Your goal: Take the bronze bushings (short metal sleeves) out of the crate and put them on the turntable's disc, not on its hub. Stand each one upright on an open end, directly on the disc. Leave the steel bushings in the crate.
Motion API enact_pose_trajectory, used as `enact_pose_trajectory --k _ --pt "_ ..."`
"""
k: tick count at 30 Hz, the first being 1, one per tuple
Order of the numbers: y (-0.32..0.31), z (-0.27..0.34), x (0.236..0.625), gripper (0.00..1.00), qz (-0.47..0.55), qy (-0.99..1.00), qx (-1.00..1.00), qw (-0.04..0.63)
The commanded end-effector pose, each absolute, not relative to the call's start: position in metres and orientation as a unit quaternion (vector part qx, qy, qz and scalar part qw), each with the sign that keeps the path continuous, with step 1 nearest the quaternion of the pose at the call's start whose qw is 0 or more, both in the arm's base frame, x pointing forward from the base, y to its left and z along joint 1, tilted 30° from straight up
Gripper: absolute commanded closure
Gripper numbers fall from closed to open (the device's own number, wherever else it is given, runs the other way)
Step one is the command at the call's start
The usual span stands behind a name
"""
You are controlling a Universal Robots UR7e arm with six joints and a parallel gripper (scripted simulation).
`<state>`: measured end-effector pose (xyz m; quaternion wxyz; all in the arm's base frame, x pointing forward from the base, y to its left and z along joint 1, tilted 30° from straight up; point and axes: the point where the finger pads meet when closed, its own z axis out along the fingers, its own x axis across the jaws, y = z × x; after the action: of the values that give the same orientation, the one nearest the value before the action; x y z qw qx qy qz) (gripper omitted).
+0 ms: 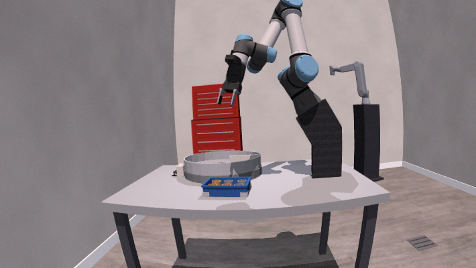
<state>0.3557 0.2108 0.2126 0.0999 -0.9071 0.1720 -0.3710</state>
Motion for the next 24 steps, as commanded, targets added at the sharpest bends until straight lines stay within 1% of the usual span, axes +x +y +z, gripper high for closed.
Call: enact_pose_trajectory --k 1,24 --pt "0.2109 0.2131 0.3558 0.00 -0.371 0.172 -0.907 0.100" --pt "0.2079 0.2117 0.3570 0.00 -0.369 0.182 -0.906 0.102"
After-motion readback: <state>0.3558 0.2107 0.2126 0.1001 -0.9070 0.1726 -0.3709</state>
